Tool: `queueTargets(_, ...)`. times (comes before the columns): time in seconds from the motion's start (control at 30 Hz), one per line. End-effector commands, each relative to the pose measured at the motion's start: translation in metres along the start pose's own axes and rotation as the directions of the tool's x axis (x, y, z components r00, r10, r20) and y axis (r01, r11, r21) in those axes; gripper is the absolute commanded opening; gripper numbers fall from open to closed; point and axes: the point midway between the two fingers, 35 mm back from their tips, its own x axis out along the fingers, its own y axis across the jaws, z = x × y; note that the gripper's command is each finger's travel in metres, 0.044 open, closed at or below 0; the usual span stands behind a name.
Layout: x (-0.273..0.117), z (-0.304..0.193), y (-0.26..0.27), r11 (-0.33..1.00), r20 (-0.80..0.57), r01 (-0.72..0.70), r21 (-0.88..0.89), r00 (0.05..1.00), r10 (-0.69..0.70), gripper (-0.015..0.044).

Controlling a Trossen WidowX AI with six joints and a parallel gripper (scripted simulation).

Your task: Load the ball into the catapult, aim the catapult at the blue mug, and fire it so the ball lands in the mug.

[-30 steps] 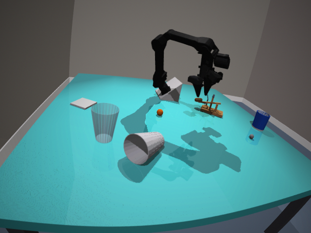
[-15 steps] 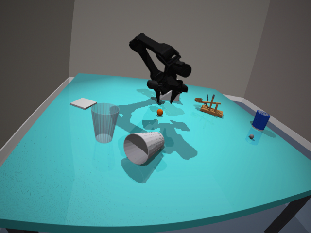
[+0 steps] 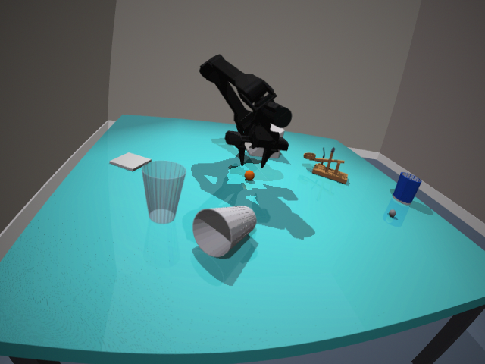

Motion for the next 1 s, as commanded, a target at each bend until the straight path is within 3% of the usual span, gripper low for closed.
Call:
queueTargets(0.0, 0.008, 0.0, -0.001, 1.0, -0.002, 0.004, -0.003, 1.0, -0.004, 0.03)
queueTargets(0.67, 0.038, -0.001, -0.002, 1.0, -0.001, 0.006, -0.003, 1.0, -0.006, 0.03)
queueTargets(0.87, 0.038, -0.001, -0.002, 1.0, -0.001, 0.006, -0.003, 1.0, -0.006, 0.0142)
queueTargets(0.97, 0.038, -0.001, -0.002, 1.0, -0.001, 0.006, -0.003, 1.0, -0.006, 0.0123)
